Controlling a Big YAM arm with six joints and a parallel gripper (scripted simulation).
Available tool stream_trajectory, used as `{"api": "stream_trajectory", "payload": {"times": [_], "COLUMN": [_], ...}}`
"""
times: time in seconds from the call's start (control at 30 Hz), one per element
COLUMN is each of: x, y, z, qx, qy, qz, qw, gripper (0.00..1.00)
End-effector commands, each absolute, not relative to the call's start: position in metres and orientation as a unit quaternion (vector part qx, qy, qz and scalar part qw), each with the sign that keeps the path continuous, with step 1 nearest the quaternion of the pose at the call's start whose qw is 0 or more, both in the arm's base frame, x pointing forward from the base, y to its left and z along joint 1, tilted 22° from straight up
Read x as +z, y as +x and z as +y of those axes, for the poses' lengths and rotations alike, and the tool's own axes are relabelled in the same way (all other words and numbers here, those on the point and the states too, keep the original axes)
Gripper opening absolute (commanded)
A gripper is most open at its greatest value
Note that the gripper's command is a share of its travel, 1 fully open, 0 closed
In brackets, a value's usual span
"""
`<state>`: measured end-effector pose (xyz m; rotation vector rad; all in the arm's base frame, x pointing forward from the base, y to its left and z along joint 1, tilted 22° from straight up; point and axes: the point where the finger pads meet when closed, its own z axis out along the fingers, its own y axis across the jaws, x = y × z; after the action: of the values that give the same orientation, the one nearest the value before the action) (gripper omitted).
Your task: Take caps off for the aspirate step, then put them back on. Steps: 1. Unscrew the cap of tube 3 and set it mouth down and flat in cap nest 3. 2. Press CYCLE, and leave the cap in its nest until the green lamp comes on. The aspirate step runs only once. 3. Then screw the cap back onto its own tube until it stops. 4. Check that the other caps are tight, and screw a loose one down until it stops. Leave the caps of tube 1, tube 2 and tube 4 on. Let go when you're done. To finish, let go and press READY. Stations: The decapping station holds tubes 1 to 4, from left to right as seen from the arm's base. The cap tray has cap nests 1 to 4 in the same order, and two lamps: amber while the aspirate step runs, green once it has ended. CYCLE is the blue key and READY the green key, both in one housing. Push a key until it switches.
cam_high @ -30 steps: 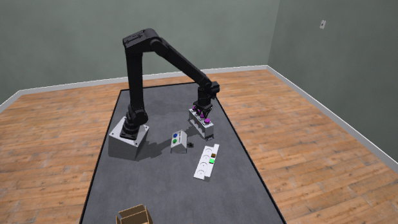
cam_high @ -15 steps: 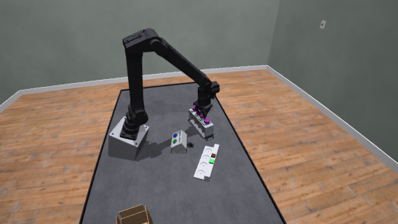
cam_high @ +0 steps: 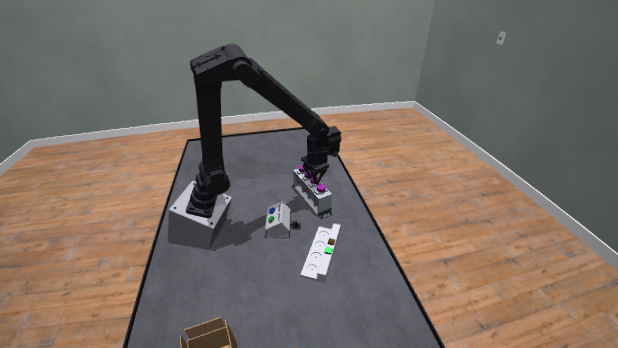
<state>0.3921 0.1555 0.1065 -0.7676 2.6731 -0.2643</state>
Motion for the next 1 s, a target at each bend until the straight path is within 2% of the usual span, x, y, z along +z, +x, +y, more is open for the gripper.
{"api": "stream_trajectory", "payload": {"times": [0.0,0.4,0.6,0.63,0.97], "x": [0.1266,0.1225,0.1176,0.1176,0.1176], "y": [0.4039,0.4034,0.3994,0.3994,0.3994], "z": [0.1656,0.1645,0.1603,0.1603,0.1603], "qx": [-0.073,-0.041,-0.041,-0.041,-0.041], "qy": [-0.189,-0.027,-0.021,-0.021,-0.021], "qz": [0.959,0.978,0.978,0.978,0.978], "qw": [0.196,0.202,0.201,0.201,0.201], "gripper": [0.0,0.0,0.0,0.49,0.49]}}
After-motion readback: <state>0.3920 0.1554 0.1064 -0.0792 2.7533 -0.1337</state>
